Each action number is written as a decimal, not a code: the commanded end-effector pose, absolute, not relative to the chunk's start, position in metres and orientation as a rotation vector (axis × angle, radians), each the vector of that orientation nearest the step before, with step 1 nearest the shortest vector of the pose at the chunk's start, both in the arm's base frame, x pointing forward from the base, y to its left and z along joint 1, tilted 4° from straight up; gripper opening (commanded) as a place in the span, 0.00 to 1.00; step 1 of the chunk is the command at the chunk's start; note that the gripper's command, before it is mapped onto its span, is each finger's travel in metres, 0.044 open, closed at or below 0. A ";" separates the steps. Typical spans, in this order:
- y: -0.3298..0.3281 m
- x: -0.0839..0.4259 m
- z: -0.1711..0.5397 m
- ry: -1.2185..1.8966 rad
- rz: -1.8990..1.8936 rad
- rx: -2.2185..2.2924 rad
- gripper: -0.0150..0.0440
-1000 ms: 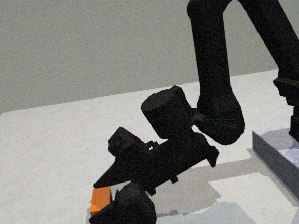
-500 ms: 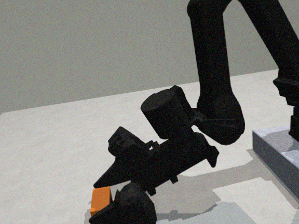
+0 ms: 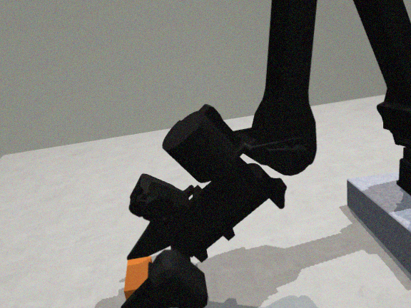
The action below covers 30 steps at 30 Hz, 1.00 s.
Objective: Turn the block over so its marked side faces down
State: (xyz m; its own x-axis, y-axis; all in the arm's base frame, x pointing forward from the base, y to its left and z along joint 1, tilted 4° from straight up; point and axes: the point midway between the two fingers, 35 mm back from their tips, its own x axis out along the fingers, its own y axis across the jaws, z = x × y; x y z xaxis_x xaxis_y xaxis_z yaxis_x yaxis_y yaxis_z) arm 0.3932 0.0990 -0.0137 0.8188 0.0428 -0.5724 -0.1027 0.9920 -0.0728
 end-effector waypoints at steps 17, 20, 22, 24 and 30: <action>0.097 0.369 0.052 0.963 0.060 -0.098 1.00; 0.097 0.369 0.052 0.963 0.060 -0.098 1.00; 0.097 0.369 0.052 0.963 0.060 -0.098 1.00; 0.098 0.371 0.052 0.981 0.060 -0.100 1.00; 0.103 0.391 0.058 1.150 0.056 -0.114 1.00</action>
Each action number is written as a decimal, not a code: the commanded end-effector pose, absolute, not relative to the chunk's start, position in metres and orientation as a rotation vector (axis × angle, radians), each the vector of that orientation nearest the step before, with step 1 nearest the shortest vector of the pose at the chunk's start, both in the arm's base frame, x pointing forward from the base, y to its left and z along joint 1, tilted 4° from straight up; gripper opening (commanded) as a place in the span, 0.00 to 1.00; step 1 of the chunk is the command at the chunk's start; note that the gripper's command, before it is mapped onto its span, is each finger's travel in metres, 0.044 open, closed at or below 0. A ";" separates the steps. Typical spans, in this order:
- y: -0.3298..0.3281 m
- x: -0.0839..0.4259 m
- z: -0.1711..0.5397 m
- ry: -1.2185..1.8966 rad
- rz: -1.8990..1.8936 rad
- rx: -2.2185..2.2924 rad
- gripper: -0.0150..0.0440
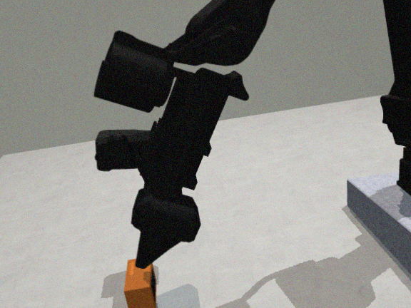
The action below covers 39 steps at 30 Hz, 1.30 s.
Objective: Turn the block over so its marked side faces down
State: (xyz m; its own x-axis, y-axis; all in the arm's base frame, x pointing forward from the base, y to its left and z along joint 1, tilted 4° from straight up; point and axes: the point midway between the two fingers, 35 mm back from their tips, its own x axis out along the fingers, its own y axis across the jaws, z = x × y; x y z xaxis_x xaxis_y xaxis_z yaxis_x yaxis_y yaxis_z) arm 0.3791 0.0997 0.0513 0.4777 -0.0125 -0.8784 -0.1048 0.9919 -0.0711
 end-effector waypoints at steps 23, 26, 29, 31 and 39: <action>0.105 0.406 0.080 1.576 0.031 -0.120 1.00; 0.103 0.406 0.055 1.576 0.031 -0.120 1.00; 0.103 0.406 0.047 1.576 0.031 -0.120 1.00; 0.103 0.406 0.047 1.576 0.031 -0.120 1.00; 0.101 0.406 0.032 1.576 0.031 -0.120 1.00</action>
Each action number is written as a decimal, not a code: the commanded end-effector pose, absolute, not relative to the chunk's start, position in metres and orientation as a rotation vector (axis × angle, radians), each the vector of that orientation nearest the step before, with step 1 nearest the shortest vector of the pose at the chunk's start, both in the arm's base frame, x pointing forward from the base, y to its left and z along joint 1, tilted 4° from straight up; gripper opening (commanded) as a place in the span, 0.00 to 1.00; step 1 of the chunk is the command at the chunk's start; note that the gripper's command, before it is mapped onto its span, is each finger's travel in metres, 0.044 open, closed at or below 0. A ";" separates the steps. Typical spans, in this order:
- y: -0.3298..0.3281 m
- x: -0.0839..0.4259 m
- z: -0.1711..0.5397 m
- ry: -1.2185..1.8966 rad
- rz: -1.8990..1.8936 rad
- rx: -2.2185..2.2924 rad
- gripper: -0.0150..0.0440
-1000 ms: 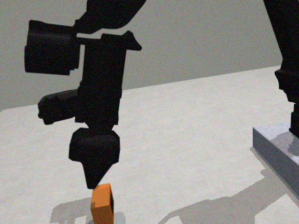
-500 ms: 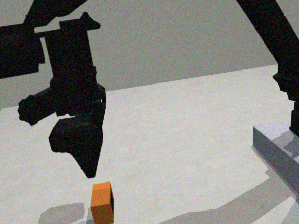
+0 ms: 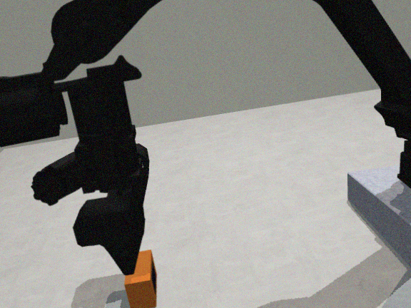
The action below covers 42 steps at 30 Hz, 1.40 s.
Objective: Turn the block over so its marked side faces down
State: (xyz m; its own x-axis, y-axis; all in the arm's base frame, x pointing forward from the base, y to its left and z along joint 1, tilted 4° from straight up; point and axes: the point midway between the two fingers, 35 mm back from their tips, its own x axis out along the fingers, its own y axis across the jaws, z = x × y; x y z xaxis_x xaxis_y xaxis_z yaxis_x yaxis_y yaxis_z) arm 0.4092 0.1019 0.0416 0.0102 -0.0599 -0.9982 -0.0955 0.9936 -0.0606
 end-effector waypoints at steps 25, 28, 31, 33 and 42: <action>0.100 0.406 0.000 1.576 0.031 -0.120 1.00; 0.100 0.406 0.000 1.576 0.031 -0.120 0.91; 0.100 0.406 0.000 1.576 0.031 -0.120 0.78; 0.100 0.406 0.000 1.576 0.031 -0.120 0.72; 0.100 0.406 0.000 1.576 0.031 -0.120 0.62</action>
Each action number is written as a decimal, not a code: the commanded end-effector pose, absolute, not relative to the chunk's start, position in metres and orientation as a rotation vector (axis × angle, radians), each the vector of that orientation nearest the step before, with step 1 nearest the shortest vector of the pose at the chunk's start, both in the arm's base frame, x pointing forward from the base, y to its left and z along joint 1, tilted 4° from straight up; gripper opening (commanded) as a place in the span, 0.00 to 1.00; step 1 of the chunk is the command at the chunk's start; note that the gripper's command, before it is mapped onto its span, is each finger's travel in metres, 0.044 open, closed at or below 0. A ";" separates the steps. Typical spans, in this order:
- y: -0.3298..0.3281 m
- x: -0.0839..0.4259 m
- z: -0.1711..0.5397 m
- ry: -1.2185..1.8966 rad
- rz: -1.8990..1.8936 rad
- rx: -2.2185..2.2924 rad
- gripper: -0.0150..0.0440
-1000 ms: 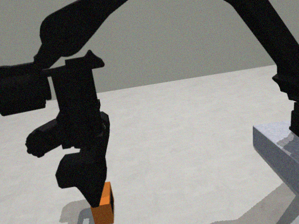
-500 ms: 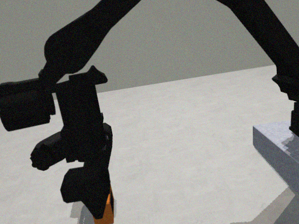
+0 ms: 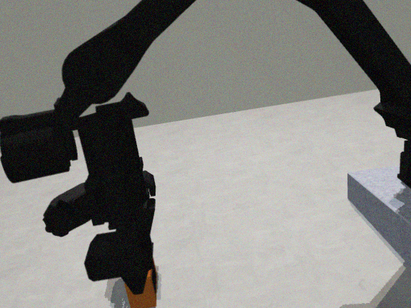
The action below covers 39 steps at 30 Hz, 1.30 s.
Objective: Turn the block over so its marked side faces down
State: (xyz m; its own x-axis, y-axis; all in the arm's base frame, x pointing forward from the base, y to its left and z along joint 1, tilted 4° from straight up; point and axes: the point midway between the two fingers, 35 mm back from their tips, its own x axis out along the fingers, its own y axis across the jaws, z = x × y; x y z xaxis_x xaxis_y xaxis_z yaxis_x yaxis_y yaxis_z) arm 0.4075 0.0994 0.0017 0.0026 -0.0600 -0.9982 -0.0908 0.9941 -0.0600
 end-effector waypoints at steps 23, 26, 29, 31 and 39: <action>0.101 0.406 0.030 1.573 0.031 -0.120 0.25; 0.102 0.407 0.028 1.542 0.034 -0.121 0.25; 0.102 0.409 0.025 1.501 0.037 -0.121 0.25; 0.102 0.409 0.024 1.474 0.039 -0.121 0.25; 0.103 0.411 0.019 1.366 0.046 -0.120 0.25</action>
